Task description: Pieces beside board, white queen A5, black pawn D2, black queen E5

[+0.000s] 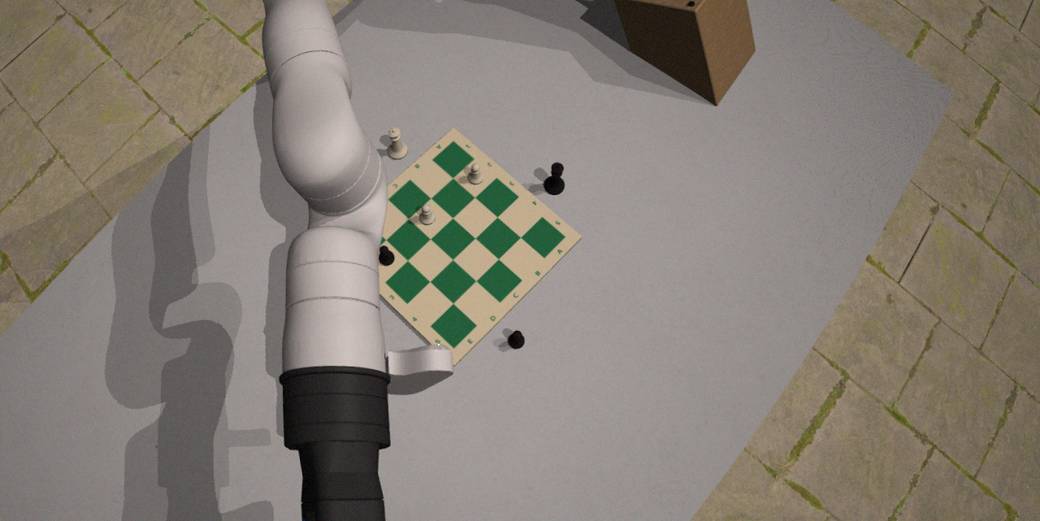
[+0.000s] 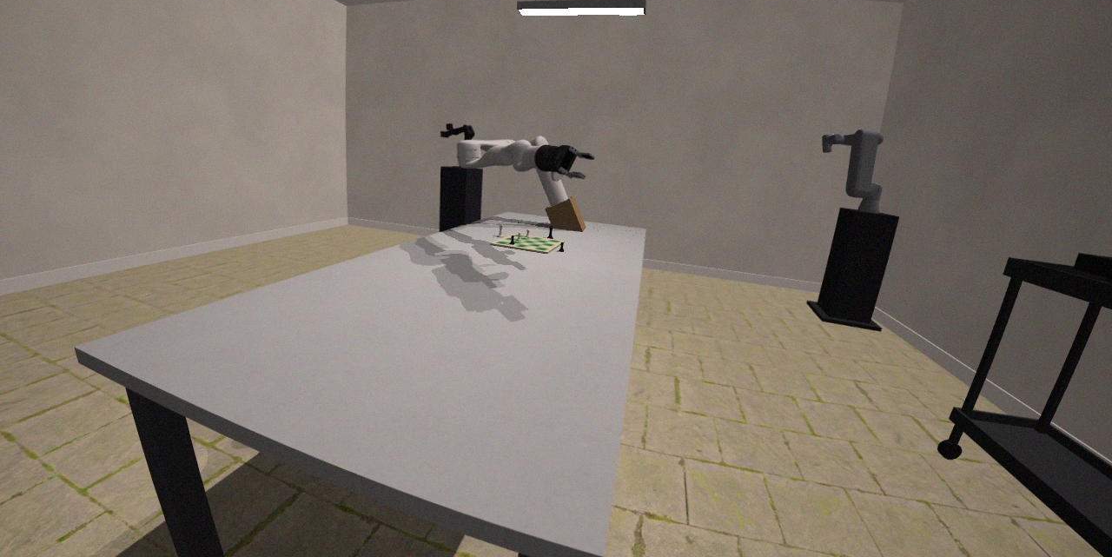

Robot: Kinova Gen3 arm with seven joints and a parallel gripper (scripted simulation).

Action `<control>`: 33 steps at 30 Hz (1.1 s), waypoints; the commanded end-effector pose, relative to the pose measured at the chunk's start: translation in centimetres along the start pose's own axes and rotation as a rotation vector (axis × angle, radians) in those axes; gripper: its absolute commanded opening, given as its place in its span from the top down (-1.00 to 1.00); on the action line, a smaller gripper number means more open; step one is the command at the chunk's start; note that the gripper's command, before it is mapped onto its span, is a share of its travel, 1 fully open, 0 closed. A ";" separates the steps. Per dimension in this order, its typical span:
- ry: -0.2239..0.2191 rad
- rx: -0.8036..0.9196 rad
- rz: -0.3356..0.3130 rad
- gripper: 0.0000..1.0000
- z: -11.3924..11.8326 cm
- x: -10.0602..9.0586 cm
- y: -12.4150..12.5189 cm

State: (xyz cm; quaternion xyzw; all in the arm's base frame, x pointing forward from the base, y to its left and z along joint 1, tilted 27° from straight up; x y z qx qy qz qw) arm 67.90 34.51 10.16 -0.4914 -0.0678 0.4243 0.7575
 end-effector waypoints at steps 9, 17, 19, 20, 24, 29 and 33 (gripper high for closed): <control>-0.002 -0.001 -0.001 -1.00 0.2 0.0 -0.1; -0.002 -0.001 -0.001 -1.00 0.2 0.0 -0.1; -0.002 -0.002 -0.001 -1.00 0.2 0.0 -0.1; -0.002 -0.002 -0.001 -1.00 0.1 0.0 -0.1; -0.001 -0.005 0.004 -1.00 0.1 0.0 0.0; 0.001 -0.016 0.023 -1.00 0.1 -0.1 0.2; 0.004 -0.028 0.043 -1.00 0.1 -0.3 0.4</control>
Point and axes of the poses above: the point where the finger pads meet when closed, its own x axis out along the fingers, its own z axis across the jaws, y = z × x, the point moved 6 cm from there along -x, back along the fingers, and after that the axes turned 12 degrees about -x, right-handed, at the moved point
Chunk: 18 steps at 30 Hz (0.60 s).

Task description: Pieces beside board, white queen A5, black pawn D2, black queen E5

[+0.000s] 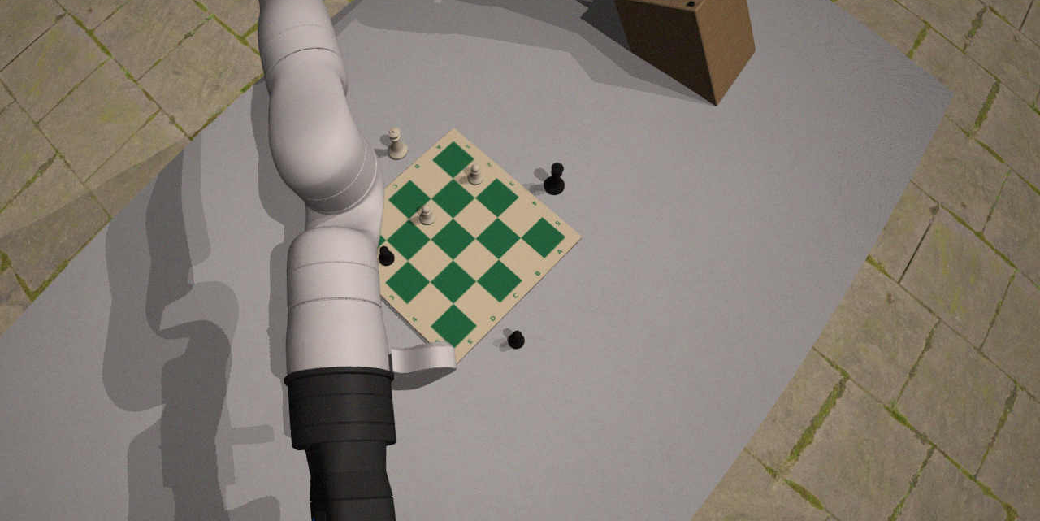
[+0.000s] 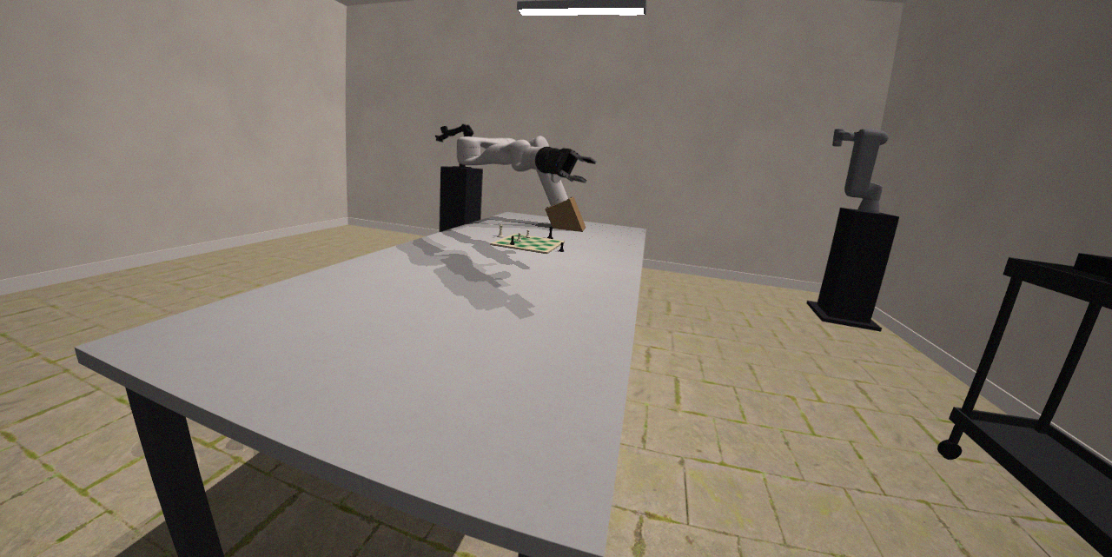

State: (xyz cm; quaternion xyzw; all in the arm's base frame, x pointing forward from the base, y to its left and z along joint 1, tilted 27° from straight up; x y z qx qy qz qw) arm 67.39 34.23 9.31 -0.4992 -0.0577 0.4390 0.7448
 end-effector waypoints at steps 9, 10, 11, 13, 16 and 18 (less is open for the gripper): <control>0.017 -0.066 0.085 -1.00 0.0 -0.9 0.0; 0.019 -0.075 0.100 -1.00 0.0 -1.0 0.1; 0.021 -0.085 0.115 -1.00 -0.1 -1.1 0.3; 0.027 -0.104 0.148 -1.00 -0.2 -1.3 0.6; 0.040 -0.135 0.199 -1.00 -0.4 -1.9 0.8; 0.040 -0.135 0.199 -1.00 -0.4 -1.9 0.8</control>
Point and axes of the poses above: the point where the finger pads meet when closed, its own x axis out along the fingers, its own z axis across the jaws, y = z × x, the point moved 6 cm from there along -x, back along the fingers, and after that the axes turned 12 degrees about -x, right-handed, at the moved point
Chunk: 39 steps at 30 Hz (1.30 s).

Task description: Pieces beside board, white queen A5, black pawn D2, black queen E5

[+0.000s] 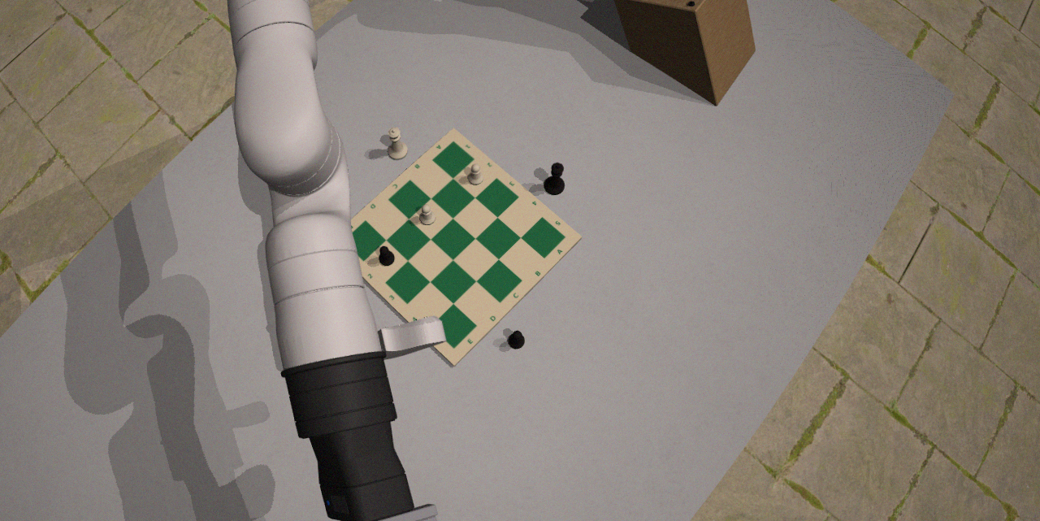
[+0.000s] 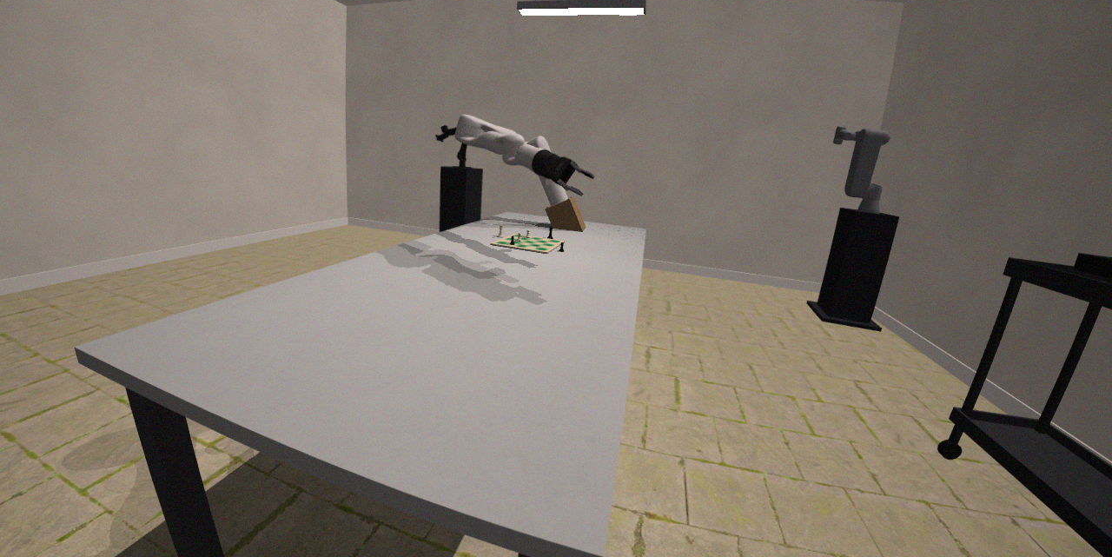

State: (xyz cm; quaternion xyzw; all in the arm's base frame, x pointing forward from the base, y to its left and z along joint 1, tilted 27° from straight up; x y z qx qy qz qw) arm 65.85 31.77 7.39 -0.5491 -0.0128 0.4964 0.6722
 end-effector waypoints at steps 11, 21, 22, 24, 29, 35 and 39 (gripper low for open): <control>0.048 -0.182 0.243 -1.00 0.6 -1.5 0.8; 0.099 -0.331 0.491 -1.00 0.2 -2.4 3.3; 0.104 -0.352 0.526 -1.00 0.2 -2.4 3.7; 0.120 -0.394 0.596 -1.00 0.1 -2.6 4.4; 0.156 -0.505 0.780 -1.00 -0.2 -3.0 6.6; 0.188 -0.597 0.934 -1.00 -0.3 -3.2 8.5; 0.221 -0.690 1.091 -1.00 -0.5 -3.4 10.6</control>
Point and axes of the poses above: the point where the finger pads meet when closed, its own x axis out along the fingers, its own z axis across the jaws, y = z × x, the point moved 6 cm from there along -x, back along the fingers, and after that the axes turned 12 degrees about -x, right-handed, at the moved point
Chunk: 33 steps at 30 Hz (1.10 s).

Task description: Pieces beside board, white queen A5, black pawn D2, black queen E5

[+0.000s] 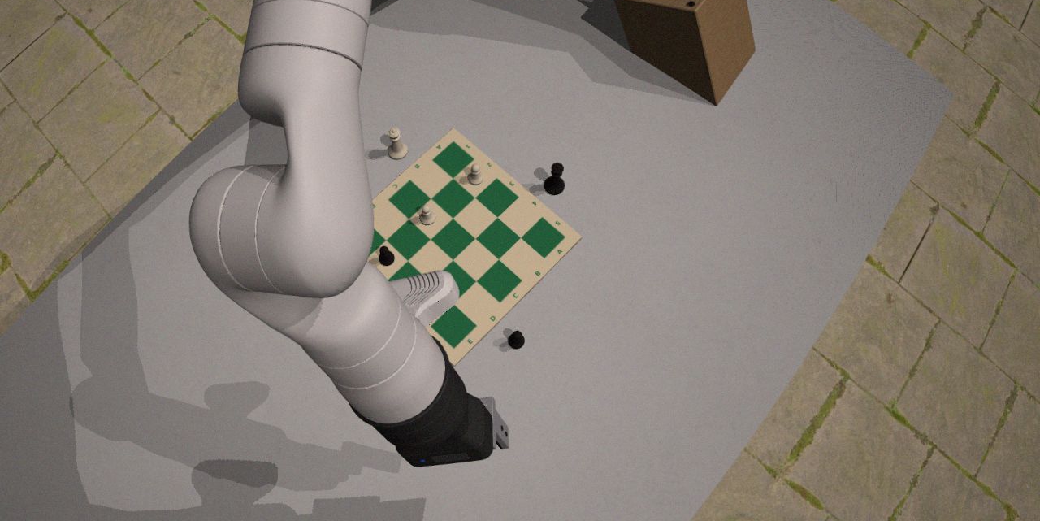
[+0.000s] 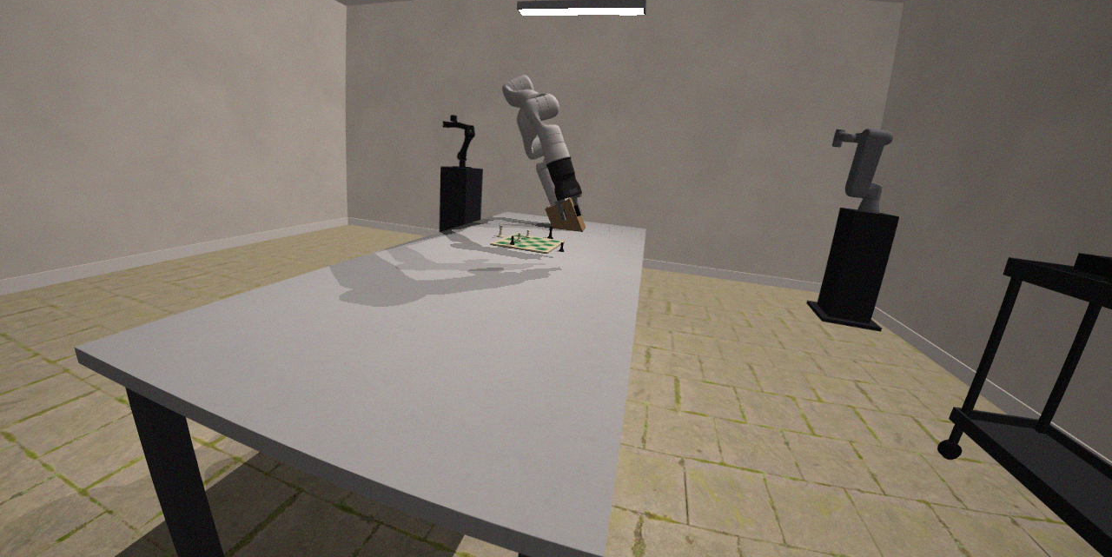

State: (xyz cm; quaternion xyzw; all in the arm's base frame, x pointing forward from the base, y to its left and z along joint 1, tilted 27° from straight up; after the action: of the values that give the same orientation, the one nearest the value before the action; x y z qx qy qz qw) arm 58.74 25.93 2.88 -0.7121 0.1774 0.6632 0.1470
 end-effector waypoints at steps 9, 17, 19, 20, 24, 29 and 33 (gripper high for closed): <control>0.024 -0.135 0.186 -1.00 3.3 2.7 -0.5; 0.030 -0.160 0.224 -1.00 3.6 3.3 -0.3; 0.030 -0.160 0.224 -1.00 3.6 3.3 -0.3; 0.030 -0.160 0.224 -1.00 3.6 3.3 -0.3; 0.030 -0.160 0.224 -1.00 3.6 3.3 -0.3; 0.036 -0.183 0.261 -1.00 3.9 3.8 -0.1; 0.036 -0.183 0.261 -1.00 3.9 3.8 -0.1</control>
State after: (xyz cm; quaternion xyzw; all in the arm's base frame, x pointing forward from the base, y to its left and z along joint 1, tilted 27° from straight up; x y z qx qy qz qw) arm 55.53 27.33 -1.18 -0.7047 0.2109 0.6774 -0.0085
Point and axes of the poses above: the point where the finger pads meet when closed, its own x axis out along the fingers, its own z axis across the jaws, y = z × x, the point moved 6 cm from there along -x, back along the fingers, and after that the axes turned 12 degrees about -x, right-handed, at the moved point
